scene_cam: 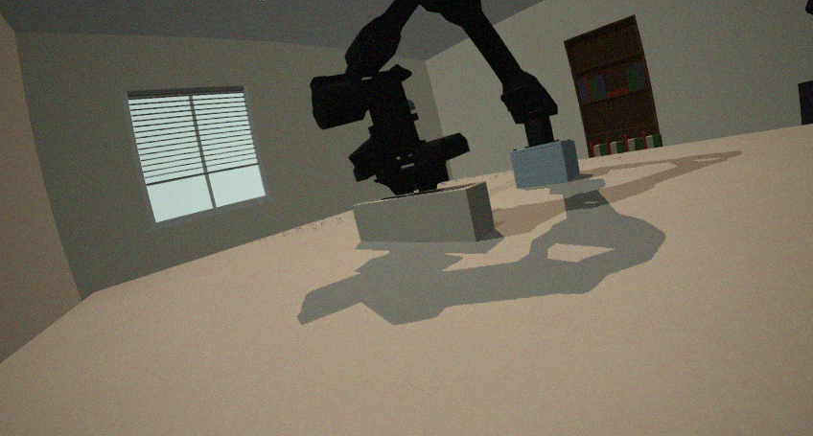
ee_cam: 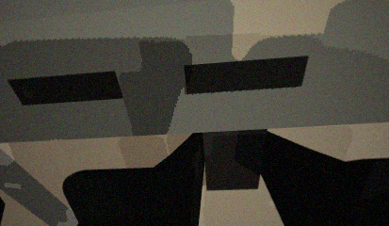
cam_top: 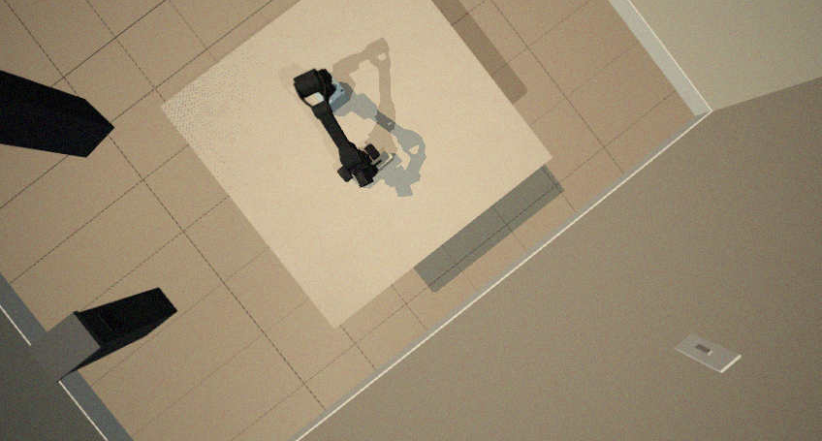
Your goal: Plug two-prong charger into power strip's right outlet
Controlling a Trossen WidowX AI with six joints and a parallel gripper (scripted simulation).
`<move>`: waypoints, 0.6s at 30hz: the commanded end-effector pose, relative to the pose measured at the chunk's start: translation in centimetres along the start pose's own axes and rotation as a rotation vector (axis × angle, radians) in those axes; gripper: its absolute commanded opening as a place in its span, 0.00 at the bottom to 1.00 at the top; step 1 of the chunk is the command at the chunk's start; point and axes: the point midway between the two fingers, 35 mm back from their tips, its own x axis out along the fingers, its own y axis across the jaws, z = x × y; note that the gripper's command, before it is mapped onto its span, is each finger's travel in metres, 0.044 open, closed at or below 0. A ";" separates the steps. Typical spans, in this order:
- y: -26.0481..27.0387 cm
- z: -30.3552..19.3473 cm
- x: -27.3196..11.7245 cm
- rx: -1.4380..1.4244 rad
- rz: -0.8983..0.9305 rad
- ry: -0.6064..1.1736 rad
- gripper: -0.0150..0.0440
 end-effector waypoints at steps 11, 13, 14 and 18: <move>0.0 0.0 0.0 0.000 0.000 0.001 0.25; 0.0 0.0 0.0 0.000 0.000 0.001 0.25; 0.0 0.0 0.0 0.000 0.000 0.001 0.30; 0.0 0.0 0.0 0.000 0.000 0.001 0.48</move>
